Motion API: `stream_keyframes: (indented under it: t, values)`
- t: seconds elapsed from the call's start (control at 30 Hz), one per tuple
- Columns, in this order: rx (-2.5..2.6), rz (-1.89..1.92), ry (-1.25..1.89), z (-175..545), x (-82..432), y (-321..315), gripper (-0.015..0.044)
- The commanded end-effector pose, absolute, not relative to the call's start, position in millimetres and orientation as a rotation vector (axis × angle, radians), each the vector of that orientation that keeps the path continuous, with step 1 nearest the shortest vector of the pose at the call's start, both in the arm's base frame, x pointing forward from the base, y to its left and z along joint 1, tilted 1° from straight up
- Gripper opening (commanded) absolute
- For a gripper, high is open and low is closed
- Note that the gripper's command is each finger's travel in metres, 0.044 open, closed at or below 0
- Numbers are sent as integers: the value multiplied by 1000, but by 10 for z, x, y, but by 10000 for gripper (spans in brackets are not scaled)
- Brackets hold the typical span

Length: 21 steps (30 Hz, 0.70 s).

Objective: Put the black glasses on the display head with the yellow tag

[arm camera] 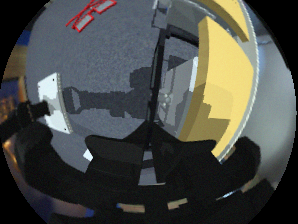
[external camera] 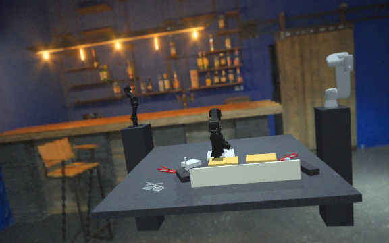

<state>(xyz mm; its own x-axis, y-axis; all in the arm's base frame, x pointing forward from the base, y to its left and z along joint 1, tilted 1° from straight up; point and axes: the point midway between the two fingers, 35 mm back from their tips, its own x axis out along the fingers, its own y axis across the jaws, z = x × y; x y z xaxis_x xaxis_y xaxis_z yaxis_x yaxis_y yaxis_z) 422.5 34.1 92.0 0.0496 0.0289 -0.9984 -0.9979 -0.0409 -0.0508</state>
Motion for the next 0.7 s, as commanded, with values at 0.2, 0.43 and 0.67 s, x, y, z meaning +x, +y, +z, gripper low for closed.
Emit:
stream_keyframes:
  t: [0.2, 0.43, 0.67]
  values:
    - [-1239, 1221, 1133, 902, 4215, 345, 0]
    - [-1239, 1221, 1133, 902, 4215, 345, 0]
    - [-1242, 1216, 1132, 920, 4225, 341, 53]
